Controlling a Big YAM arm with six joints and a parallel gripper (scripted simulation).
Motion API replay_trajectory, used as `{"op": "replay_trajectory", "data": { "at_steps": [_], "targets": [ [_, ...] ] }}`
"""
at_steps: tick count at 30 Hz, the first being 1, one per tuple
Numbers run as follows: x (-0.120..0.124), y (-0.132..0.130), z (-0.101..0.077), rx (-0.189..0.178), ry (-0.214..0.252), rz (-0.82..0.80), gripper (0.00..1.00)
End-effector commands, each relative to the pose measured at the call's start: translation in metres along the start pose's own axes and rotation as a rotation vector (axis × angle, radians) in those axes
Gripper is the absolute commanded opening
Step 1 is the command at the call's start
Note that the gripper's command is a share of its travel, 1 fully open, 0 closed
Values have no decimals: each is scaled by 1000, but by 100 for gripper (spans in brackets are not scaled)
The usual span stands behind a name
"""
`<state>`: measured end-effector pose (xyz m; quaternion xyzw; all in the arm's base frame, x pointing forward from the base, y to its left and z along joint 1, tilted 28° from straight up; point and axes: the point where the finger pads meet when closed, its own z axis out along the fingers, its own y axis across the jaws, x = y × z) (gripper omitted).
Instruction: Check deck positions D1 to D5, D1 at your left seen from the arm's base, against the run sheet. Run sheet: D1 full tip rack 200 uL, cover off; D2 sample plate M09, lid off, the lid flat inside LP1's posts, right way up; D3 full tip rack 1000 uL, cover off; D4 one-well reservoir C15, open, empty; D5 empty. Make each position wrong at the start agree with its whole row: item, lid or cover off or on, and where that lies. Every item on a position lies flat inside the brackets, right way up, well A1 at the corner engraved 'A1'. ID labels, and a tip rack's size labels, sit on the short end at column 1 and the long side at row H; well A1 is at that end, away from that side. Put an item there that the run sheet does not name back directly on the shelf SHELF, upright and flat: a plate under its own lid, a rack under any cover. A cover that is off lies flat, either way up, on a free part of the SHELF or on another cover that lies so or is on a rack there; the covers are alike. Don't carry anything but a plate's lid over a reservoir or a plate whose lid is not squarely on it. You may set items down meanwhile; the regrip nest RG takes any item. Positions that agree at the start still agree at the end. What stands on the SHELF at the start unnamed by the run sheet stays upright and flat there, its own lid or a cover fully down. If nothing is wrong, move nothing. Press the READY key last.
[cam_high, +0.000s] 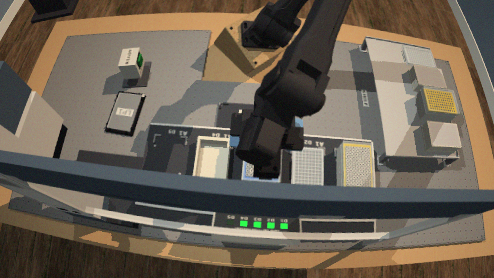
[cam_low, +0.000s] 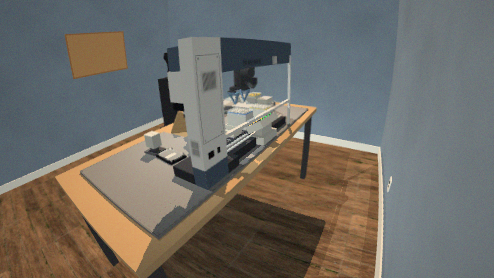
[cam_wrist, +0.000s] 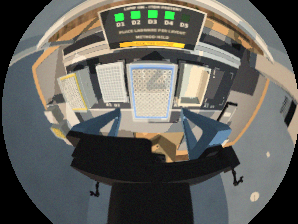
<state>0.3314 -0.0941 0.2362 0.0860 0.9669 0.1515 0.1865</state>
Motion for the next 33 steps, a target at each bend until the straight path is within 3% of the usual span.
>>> {"op": "replay_trajectory", "data": {
  "at_steps": [1,19,23,25,33],
  "targets": [
    [-13,0,-15,17,-45,-3,100],
    [-13,0,-15,17,-45,-3,100],
    [-12,26,-14,15,-56,-10,100],
    [-12,26,-14,15,-56,-10,100],
    [-25,71,-29,10,-96,-22,100]
  ]
}}
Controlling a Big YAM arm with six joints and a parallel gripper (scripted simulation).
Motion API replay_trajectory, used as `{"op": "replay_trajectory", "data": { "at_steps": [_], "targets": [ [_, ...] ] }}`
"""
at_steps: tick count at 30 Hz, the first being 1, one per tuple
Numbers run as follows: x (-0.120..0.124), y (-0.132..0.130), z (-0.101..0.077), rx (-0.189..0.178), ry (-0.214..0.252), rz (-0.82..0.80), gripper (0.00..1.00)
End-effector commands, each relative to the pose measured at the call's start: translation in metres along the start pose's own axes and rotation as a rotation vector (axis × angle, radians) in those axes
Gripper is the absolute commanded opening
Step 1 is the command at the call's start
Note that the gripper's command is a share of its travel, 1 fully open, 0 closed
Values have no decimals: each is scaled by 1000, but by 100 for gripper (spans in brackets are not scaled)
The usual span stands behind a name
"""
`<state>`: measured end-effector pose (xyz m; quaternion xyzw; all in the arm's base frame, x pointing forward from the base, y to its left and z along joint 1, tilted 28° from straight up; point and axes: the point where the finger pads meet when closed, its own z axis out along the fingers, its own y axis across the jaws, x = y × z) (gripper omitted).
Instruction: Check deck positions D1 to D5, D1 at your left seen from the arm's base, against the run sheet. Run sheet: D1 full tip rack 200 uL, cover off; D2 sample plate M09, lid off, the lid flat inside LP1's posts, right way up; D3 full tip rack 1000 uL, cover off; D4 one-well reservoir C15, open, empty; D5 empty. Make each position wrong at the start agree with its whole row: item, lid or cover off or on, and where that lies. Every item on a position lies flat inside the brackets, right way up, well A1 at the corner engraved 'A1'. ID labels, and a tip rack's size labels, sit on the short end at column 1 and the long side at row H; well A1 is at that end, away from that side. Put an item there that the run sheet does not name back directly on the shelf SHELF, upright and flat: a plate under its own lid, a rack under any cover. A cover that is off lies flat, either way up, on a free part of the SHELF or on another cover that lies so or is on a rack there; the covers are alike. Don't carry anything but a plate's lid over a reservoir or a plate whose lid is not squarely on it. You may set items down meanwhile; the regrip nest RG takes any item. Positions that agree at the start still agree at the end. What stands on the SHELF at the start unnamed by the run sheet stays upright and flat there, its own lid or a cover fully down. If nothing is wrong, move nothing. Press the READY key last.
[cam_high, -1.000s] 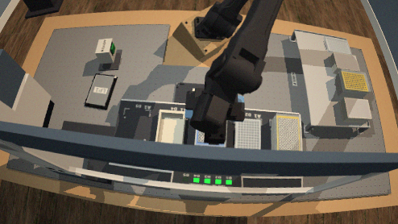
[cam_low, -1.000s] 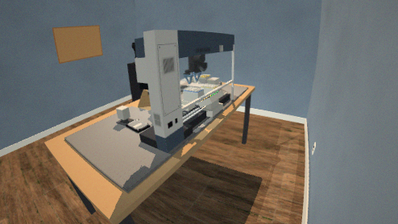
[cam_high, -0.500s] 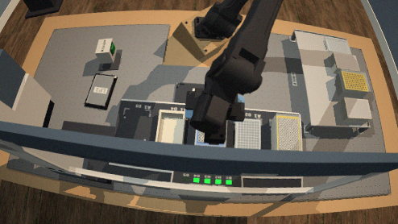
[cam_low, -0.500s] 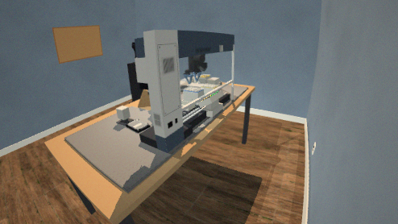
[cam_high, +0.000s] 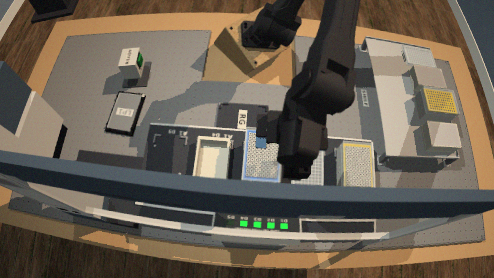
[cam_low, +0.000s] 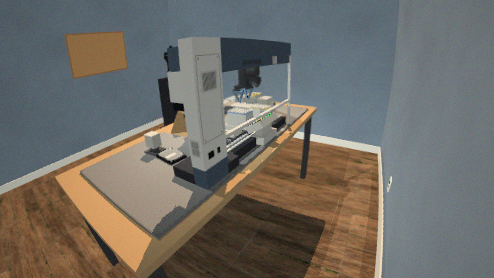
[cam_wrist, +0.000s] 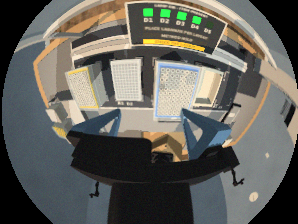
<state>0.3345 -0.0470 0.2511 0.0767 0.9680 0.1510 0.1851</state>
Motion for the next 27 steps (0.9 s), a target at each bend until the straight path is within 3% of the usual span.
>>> {"op": "replay_trajectory", "data": {
  "at_steps": [1,15,17,18,27],
  "targets": [
    [-28,27,-29,11,-102,-4,100],
    [-28,88,-29,-7,-100,4,100],
    [-29,87,-26,-6,-93,6,100],
    [-18,78,-16,3,-56,18,100],
    [-18,79,-16,3,-56,18,100]
  ]
}}
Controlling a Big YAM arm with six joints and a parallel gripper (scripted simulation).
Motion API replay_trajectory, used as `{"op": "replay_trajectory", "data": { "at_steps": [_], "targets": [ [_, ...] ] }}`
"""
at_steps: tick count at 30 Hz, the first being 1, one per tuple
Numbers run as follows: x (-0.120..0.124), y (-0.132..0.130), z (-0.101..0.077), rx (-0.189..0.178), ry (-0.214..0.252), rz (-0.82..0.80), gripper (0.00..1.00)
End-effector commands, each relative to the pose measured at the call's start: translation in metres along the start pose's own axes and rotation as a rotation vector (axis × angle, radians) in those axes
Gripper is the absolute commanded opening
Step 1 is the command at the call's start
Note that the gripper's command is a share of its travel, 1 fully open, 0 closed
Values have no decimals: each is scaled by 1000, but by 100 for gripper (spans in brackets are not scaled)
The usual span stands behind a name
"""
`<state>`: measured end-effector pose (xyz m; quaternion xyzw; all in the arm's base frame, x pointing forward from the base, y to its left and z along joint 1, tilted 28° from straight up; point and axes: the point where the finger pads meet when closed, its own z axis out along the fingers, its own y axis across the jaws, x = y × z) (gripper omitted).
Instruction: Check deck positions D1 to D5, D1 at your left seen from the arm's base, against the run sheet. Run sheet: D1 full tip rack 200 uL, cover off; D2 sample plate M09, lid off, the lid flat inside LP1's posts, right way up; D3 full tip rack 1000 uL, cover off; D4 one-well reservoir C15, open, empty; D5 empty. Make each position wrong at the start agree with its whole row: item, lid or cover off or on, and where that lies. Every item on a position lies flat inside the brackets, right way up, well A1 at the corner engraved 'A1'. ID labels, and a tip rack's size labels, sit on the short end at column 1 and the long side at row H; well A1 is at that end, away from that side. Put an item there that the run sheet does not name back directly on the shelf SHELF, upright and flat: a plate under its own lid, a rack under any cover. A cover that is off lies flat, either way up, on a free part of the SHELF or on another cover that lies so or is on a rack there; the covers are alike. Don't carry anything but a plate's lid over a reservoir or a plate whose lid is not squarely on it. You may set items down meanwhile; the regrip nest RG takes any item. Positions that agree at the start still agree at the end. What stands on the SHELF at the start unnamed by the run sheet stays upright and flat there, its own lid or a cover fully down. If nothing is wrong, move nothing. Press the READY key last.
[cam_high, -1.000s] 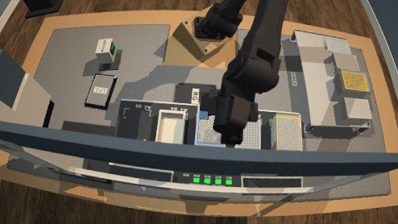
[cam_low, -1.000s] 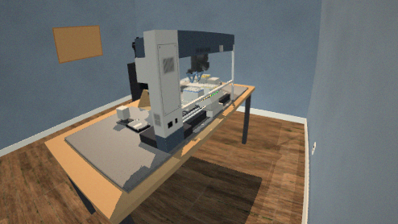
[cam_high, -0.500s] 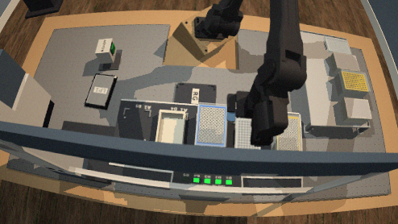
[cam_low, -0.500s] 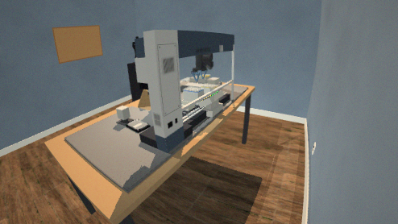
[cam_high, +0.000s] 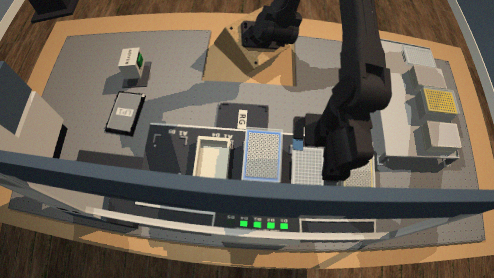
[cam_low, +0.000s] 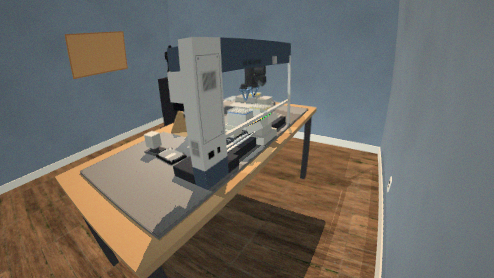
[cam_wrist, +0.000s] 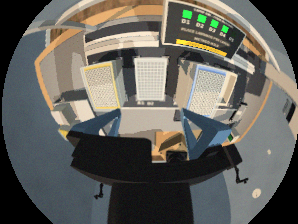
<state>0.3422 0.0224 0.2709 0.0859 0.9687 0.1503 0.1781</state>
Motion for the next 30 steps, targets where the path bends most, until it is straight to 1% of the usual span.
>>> {"op": "replay_trajectory", "data": {
  "at_steps": [1,24,25,30],
  "targets": [
    [-18,6,-20,-4,-66,-1,100],
    [-18,6,-20,-4,-66,-1,100],
    [-29,20,-30,-14,-104,-13,100],
    [-29,45,-24,-16,-86,-5,100]
  ]
}}
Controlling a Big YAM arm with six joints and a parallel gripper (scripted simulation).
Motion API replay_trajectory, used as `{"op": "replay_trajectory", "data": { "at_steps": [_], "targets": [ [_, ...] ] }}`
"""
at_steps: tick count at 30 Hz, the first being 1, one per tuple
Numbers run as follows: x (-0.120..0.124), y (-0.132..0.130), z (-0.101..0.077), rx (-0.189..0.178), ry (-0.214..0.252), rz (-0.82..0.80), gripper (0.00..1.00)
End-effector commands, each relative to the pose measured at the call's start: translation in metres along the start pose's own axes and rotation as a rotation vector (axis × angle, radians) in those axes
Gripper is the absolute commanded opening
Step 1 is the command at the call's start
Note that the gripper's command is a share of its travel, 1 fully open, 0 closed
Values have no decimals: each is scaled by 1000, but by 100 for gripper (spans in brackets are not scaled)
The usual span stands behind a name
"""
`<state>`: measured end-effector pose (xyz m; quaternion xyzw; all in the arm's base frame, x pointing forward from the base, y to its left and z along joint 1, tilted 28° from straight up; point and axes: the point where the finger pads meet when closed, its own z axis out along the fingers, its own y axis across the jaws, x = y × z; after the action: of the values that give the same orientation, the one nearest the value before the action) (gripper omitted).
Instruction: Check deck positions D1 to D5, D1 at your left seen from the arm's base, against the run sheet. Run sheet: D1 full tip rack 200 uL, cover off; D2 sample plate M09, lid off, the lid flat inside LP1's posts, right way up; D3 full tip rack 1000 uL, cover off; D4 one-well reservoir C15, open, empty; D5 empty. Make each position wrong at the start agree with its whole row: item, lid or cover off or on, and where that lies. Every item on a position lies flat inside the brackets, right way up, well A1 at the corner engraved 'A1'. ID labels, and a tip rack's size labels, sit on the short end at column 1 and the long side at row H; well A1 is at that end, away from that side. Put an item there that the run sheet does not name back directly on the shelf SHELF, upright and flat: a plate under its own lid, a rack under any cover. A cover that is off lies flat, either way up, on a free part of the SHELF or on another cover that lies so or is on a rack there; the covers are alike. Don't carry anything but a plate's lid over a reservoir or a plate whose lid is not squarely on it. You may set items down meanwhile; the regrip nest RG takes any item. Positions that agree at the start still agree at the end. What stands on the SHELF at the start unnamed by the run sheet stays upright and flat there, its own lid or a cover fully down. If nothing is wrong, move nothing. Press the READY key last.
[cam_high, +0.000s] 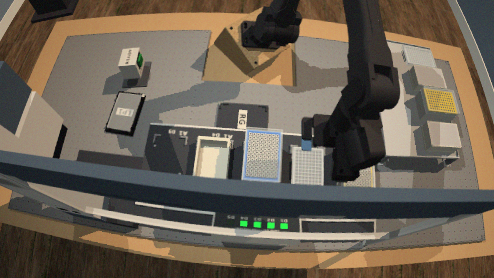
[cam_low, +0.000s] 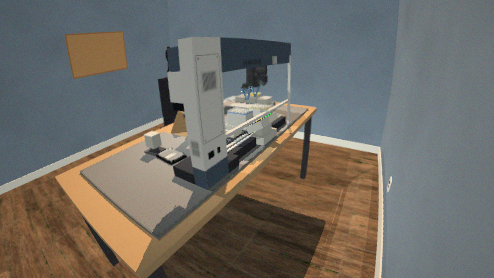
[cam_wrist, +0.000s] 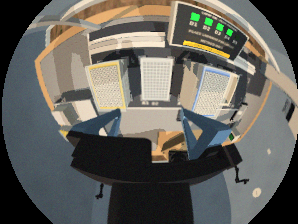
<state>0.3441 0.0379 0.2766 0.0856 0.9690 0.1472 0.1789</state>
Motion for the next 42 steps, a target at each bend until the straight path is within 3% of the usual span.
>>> {"op": "replay_trajectory", "data": {
  "at_steps": [1,3,18,23,25,42],
  "targets": [
    [-29,33,-23,-23,-84,-3,100],
    [-29,33,-23,-23,-84,-3,100],
    [-28,112,-25,-38,-81,4,100],
    [-27,126,-25,-40,-80,5,100],
    [-18,116,-22,-27,-63,7,100],
    [-18,116,-22,-27,-63,7,100]
  ]
}}
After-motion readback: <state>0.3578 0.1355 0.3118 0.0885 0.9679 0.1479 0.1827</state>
